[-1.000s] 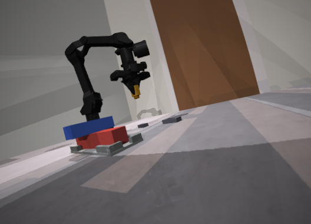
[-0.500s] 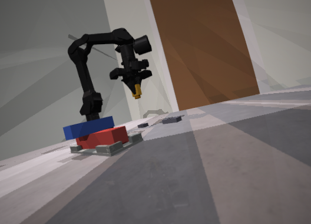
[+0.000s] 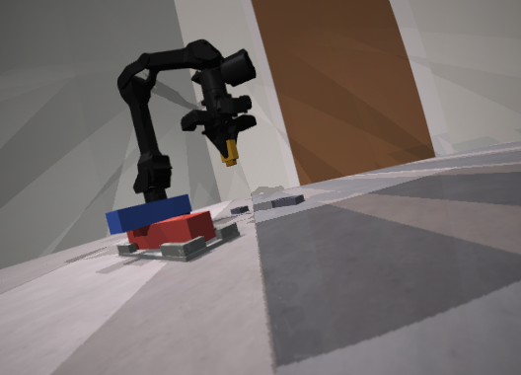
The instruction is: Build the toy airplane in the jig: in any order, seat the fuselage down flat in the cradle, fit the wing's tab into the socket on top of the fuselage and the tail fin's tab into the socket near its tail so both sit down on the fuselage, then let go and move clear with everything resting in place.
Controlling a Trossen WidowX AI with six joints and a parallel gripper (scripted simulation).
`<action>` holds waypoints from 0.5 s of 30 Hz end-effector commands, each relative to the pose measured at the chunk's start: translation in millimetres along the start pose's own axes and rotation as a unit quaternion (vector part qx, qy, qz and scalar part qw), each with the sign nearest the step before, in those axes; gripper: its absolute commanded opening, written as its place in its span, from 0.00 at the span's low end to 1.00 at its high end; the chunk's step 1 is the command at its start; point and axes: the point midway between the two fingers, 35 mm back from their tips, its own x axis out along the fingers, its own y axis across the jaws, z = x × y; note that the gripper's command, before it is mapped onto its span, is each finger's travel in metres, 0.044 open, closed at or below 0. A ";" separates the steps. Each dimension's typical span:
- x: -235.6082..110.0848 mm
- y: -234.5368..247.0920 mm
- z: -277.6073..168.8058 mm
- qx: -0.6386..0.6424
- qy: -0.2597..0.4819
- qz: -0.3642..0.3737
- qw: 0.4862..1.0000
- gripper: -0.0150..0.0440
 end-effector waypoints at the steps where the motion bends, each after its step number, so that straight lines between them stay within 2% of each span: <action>1: 0.9 -4.7 6.4 -0.002 0.000 0.003 1.000 0.25; 15: 8.1 -32.9 23.9 -0.006 0.005 0.004 1.000 0.25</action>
